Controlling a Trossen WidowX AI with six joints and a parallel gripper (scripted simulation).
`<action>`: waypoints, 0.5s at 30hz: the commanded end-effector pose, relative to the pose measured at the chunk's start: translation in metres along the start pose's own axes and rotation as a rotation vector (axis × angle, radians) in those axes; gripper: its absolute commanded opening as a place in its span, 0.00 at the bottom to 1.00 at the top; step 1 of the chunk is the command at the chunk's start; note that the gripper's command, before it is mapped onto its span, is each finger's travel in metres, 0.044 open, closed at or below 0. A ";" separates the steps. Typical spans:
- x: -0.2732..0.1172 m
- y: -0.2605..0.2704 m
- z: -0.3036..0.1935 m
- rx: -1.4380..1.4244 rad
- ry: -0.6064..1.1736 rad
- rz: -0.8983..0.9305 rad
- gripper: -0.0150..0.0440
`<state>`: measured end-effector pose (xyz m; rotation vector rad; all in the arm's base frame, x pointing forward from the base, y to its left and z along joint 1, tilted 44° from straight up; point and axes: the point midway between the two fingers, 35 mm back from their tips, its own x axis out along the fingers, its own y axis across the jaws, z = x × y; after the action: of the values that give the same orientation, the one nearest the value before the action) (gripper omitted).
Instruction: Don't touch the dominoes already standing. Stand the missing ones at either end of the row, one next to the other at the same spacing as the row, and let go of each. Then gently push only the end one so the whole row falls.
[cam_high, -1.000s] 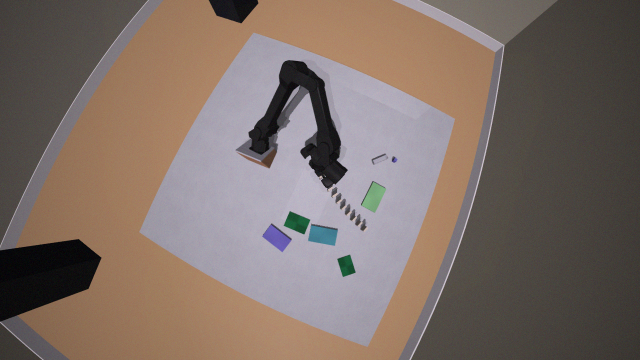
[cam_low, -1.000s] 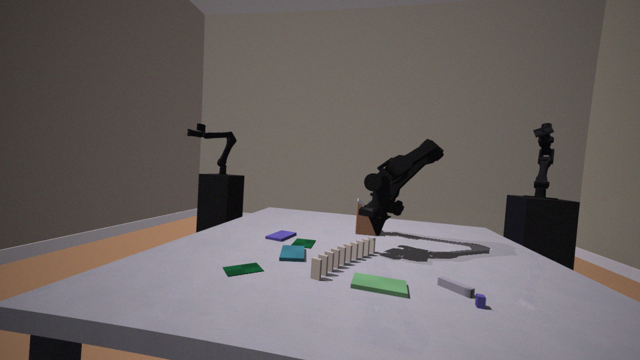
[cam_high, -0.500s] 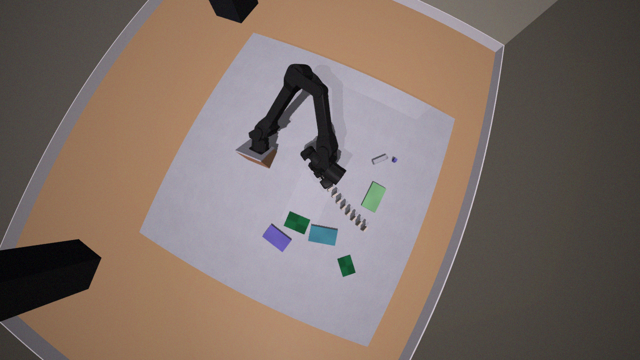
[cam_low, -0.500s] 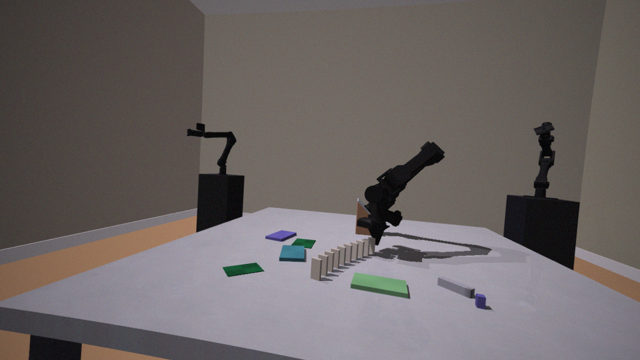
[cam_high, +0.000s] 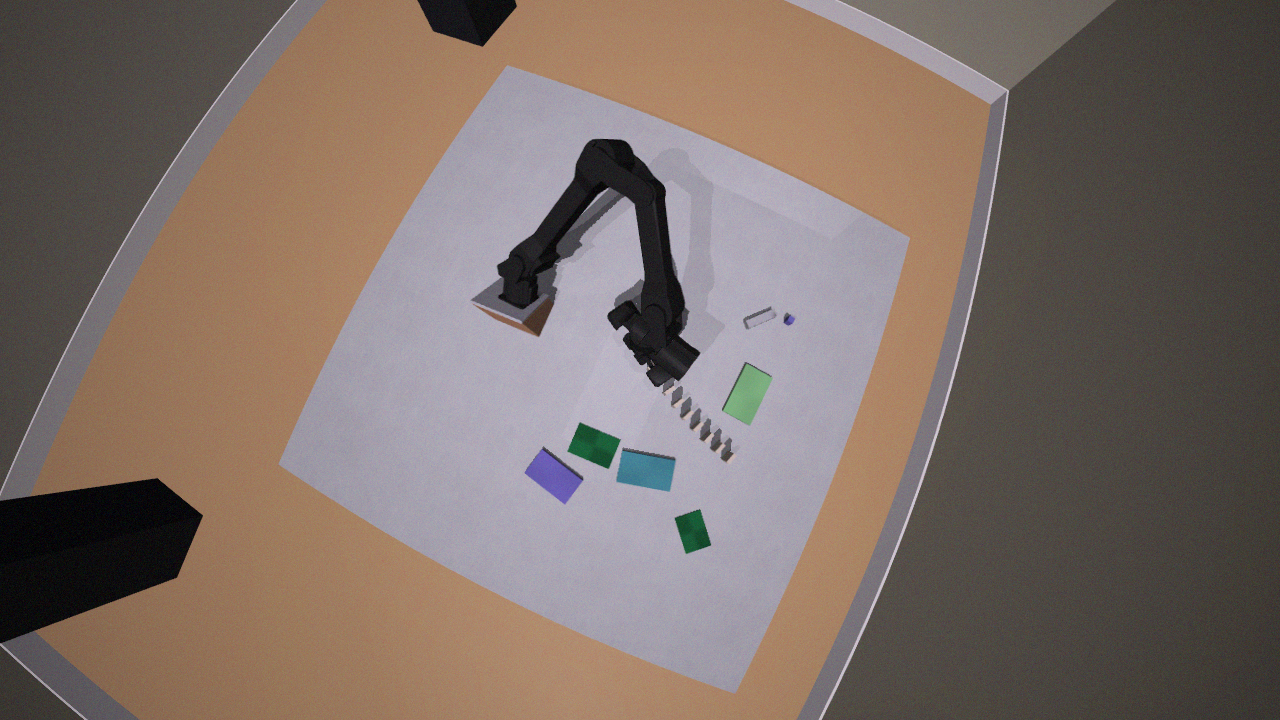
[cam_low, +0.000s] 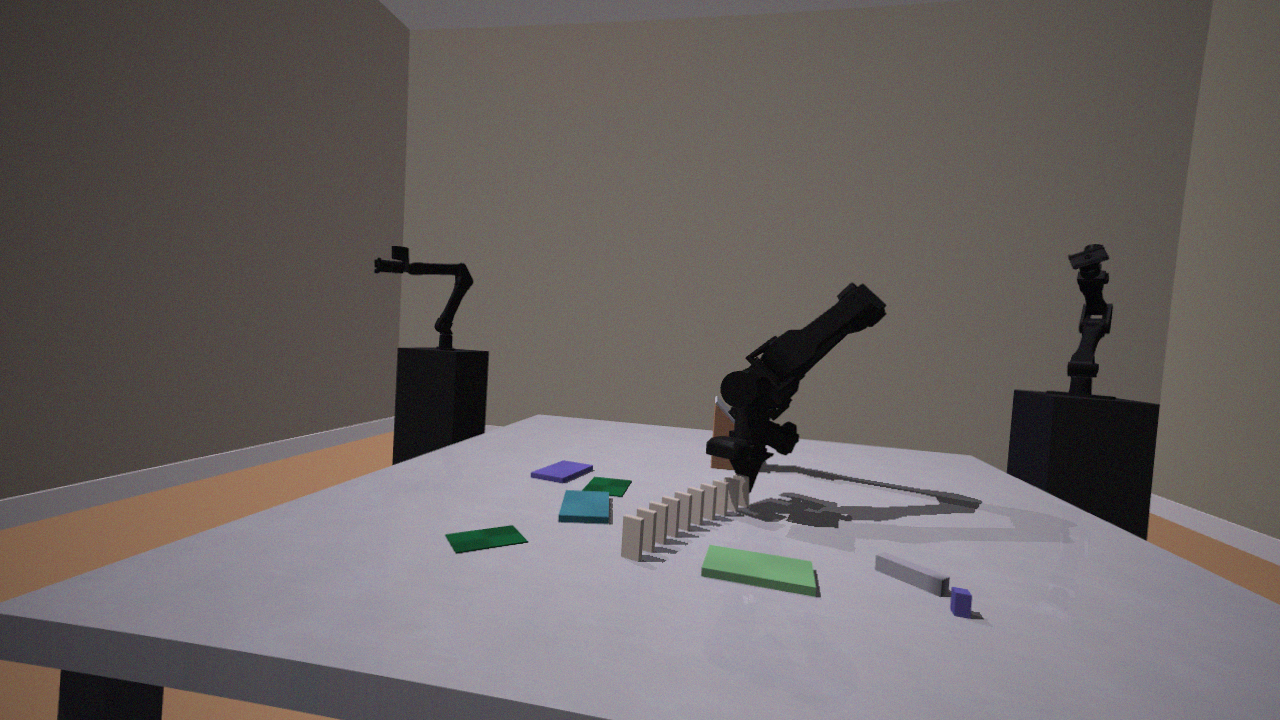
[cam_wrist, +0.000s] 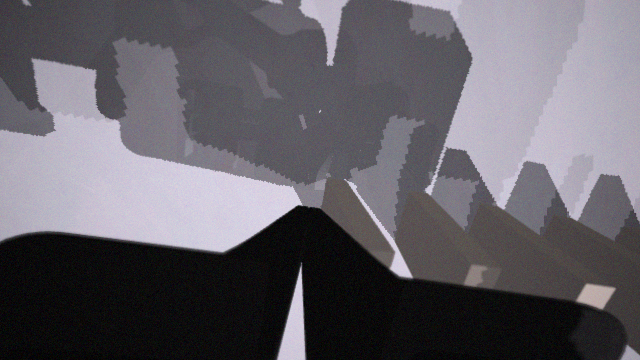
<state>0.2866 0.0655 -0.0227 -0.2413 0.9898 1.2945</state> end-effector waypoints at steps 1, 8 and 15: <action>0.001 -0.009 -0.001 -0.001 0.002 0.004 0.25; -0.028 -0.024 0.017 -0.103 -0.021 -0.061 0.25; -0.058 -0.032 -0.003 -0.004 0.003 0.000 0.25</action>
<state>0.3167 0.0300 0.0040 -0.2806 0.9529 1.2881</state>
